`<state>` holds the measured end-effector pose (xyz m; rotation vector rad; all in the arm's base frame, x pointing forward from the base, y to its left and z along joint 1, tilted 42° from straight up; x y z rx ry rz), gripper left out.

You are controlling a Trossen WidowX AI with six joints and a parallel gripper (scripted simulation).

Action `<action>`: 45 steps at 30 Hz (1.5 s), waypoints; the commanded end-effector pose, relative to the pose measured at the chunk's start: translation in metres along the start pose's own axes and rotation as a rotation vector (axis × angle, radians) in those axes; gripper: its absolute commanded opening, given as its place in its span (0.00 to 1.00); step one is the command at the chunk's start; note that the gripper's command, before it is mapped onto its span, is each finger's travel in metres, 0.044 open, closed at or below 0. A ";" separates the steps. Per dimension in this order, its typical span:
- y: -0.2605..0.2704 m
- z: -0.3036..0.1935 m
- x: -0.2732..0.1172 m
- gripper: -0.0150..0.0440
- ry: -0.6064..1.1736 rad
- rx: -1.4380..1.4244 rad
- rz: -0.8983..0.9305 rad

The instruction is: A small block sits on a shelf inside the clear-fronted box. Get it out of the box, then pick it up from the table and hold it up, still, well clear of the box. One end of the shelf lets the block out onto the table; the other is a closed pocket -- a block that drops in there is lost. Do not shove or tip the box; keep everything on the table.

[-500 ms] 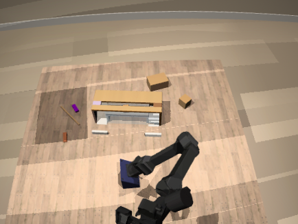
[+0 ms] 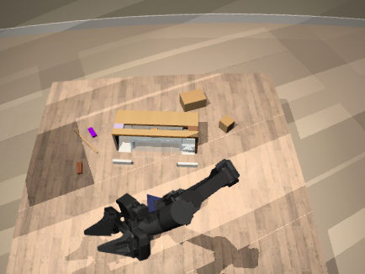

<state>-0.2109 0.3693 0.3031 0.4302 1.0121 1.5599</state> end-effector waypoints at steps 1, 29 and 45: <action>-0.045 0.044 0.013 0.93 -0.079 0.102 -0.168; -0.347 0.248 -0.146 0.93 -0.745 0.985 -1.162; -0.433 0.229 -0.367 0.93 -1.338 1.771 -1.625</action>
Point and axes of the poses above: the point midway between the two fingers, 35 mm back from their tips, its own x axis out along the fingers, its own y axis across the jaws, z = x × y, the point moved 7 cm from there along -x, back along the fingers, and after that the axes turned 2 degrees about x, right-handed, at the moved point
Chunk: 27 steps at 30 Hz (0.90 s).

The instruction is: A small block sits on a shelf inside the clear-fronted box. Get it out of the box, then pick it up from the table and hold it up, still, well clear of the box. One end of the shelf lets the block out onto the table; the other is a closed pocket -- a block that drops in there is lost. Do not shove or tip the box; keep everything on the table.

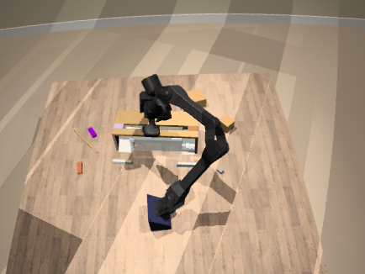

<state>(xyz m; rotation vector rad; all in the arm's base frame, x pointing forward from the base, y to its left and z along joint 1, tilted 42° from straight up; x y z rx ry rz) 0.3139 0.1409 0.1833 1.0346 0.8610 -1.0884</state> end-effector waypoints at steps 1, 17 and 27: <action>-0.001 0.059 0.020 0.93 -0.101 0.231 -0.159; -0.005 0.081 0.032 0.93 -0.132 0.304 -0.212; -0.010 0.089 0.047 0.93 -0.132 0.304 -0.212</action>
Point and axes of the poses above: the point midway between the two fingers, 35 mm back from their tips, its own x axis out along the fingers, its own y axis across the jaws, z = x × y, the point moved 7 cm from there along -x, back along the fingers, and after that the axes turned 2 degrees about x, right-handed, at the moved point
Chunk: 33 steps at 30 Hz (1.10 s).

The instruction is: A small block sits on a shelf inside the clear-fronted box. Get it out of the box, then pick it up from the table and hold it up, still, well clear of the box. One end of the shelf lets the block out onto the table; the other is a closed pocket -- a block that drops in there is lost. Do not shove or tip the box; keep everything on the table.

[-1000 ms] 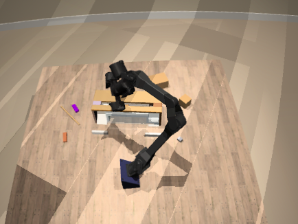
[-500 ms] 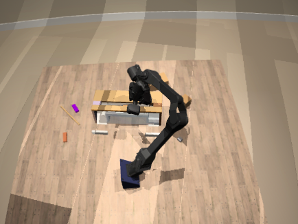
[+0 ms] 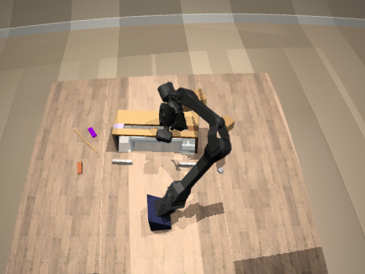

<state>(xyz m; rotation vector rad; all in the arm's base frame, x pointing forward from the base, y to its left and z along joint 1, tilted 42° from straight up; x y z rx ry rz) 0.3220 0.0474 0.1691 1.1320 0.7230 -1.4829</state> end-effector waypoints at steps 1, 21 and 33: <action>-0.001 0.004 0.008 0.93 -0.005 -0.004 -0.002; -0.003 0.017 0.038 0.93 -0.007 -0.004 -0.001; -0.006 0.025 0.056 0.93 -0.008 -0.004 -0.001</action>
Point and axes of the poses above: the point midway between the two fingers, 35 mm back from their tips, its own x axis out along the fingers, its own y axis across the jaws, z = x × y, the point moved 7 cm from there along -x, back along the fingers, and after that the axes turned 2 degrees about x, right-handed, at the moved point
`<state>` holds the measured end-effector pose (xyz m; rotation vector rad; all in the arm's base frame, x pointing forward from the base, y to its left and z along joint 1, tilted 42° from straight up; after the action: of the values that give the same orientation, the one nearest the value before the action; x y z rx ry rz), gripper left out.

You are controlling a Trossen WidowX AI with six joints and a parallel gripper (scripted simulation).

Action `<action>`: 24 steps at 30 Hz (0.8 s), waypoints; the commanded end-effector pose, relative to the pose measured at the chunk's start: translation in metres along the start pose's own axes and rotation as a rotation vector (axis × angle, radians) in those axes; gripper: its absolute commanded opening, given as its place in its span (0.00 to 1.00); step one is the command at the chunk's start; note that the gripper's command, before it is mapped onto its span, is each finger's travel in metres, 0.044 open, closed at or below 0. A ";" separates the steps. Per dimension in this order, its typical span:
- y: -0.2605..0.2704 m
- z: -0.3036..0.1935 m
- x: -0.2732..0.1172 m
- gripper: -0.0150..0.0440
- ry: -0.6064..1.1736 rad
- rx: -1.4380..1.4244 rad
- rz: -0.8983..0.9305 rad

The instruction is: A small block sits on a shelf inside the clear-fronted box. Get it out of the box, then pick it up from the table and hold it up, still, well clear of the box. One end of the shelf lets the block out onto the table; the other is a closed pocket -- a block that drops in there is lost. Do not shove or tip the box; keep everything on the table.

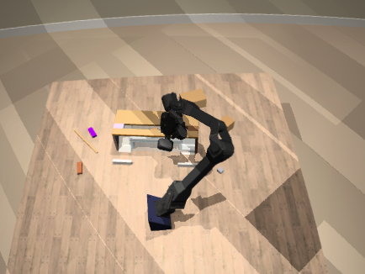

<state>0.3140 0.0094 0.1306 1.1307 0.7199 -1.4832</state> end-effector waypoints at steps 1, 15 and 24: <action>-0.002 0.003 0.007 0.93 -0.006 -0.005 -0.002; -0.002 -0.023 0.011 0.93 0.000 0.000 -0.002; -0.002 -0.041 0.017 0.93 0.001 0.000 -0.001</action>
<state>0.3211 0.0337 0.1050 1.1266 0.7193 -1.4831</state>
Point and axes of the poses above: the point midway between the two fingers, 35 mm back from their tips, its own x axis out along the fingers, its own y axis across the jaws, z = x × y, the point moved 7 cm from there along -x, back along the fingers, and after that the axes turned 2 degrees about x, right-handed, at the moved point
